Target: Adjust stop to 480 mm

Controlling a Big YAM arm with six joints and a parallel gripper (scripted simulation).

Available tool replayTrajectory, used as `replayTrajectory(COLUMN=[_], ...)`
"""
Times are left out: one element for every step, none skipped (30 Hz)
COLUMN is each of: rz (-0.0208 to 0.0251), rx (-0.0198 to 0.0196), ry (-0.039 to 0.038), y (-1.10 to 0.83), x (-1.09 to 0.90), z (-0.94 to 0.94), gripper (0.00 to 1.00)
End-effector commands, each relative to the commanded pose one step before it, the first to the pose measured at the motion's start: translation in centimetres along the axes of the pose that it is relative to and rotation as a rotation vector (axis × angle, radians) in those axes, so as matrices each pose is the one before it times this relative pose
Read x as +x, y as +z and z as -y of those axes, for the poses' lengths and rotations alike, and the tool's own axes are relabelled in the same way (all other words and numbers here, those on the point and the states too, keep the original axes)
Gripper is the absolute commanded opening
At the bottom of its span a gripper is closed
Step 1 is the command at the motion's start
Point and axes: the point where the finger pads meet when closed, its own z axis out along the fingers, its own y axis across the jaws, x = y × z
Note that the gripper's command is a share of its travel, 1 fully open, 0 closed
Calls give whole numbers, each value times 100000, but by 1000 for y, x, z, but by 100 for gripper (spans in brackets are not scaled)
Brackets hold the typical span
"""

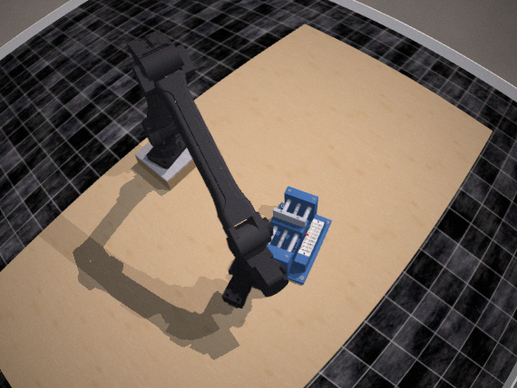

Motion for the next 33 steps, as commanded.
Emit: replayTrajectory(rz=[2223,-118,179,489,-217,-280,-180,125,136,0,0,107,-243,193,264,55,-47,-16,-26,-87,-219,-352,-227,18,147,107,0,0,677,-371,-420,214,475], rx=[-2729,196,-288,-798,286,410,186,-241,-240,0,0,-230,278,-364,-453,-99,71,7,26,95,346,569,362,-56,-322,-326,0,0,-1367,596,674,-401,-816], ry=[586,28,-17,-80,-286,-117,-1,1,1,0,0,1,-1,1,1,0,0,0,0,0,-1,-1,-1,0,1,1,0,0,1,1,1,0,0], y=[-186,32,-215,-337,18,26,31,35,37,0,0,37,34,28,20,13,6,1,-2,-11,-25,-42,-59,-73,-82,-85,0,0,-85,-70,-59,-44,-28], x=[-939,-21,-97,-139,238,122,46,-26,-26,0,0,-19,65,-41,-59,-10,13,4,6,20,54,87,57,-2,-35,-26,0,0,-168,96,108,-49,-114], z=[-1700,104,-275,-579,-168,-98,-158,-288,-296,0,0,-285,-134,-256,-233,-98,-14,-3,2,-4,20,32,-59,-194,-279,-286,0,0,-533,-34,19,-205,-265], gripper=[6,6,6,6,6,6,6,6,6,6,6,6,6,6,6,6,6,6,6,6,6,6,6,6,6,6,6,6,6,6,6,6,6])
